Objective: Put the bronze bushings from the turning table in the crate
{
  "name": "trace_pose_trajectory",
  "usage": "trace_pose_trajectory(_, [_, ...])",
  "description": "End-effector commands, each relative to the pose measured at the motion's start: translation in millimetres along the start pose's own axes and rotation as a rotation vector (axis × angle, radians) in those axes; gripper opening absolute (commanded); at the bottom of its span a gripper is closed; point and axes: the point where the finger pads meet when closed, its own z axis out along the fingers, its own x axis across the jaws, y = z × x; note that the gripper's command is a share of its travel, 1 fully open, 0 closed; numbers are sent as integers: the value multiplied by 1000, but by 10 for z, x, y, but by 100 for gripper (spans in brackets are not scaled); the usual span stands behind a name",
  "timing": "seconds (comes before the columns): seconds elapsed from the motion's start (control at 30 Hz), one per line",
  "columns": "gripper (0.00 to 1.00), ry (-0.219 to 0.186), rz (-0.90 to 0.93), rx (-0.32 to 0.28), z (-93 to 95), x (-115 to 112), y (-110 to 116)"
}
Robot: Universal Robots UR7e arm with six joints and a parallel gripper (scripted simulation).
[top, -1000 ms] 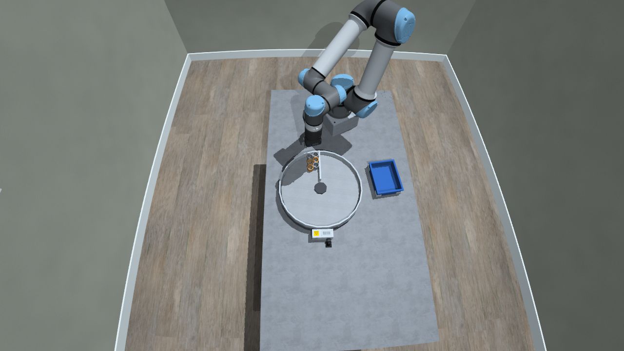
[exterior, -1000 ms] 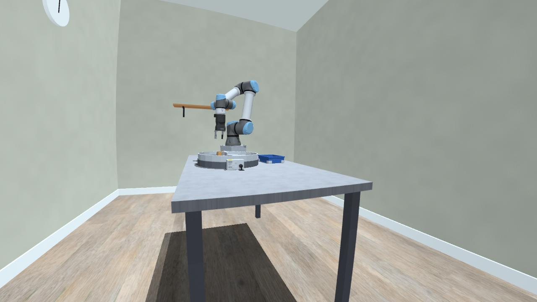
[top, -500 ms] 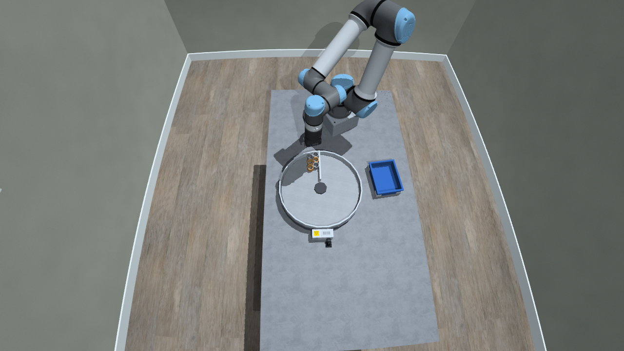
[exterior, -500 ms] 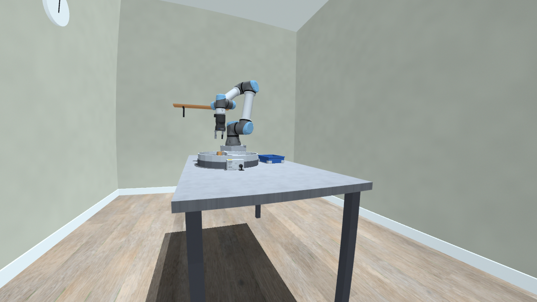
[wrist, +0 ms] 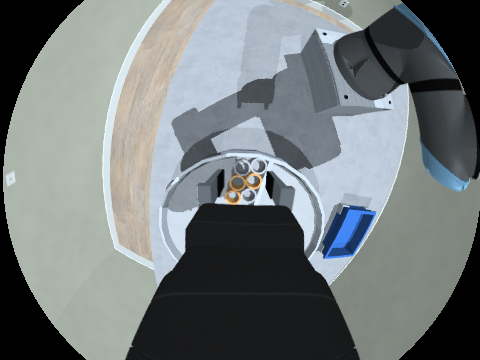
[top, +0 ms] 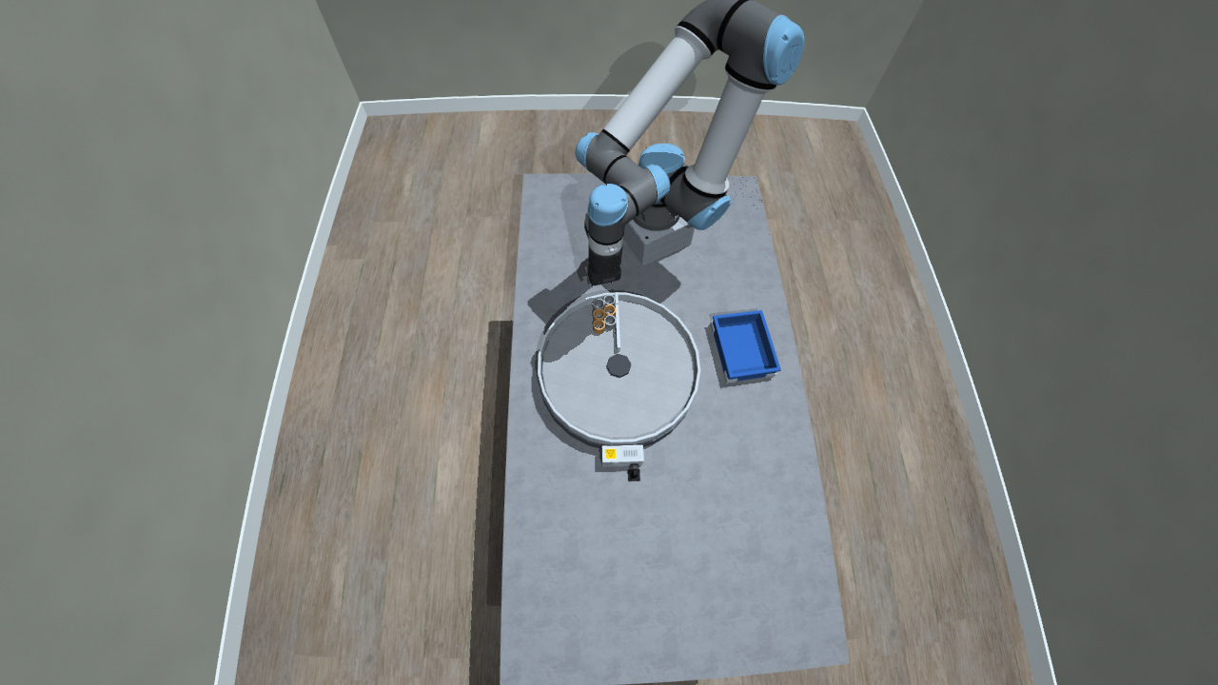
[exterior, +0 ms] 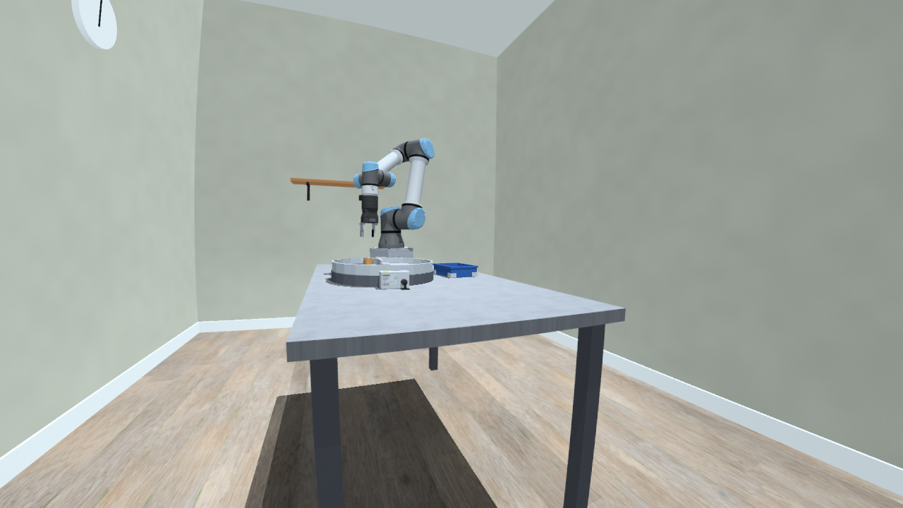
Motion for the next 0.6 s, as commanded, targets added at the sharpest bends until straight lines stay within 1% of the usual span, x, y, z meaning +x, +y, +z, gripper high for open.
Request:
trace_pose_trajectory(0.0, [100, -1, 0, -1, -3, -3, 2])
trace_pose_trajectory(0.13, [100, -1, 0, -1, -3, -3, 2])
trace_pose_trajectory(0.17, [27, -1, 0, -1, 47, -36, 70])
trace_pose_trajectory(0.3, [27, -1, 0, -1, 246, -166, 342])
trace_pose_trajectory(0.57, [27, -1, 0, -1, 246, -166, 342])
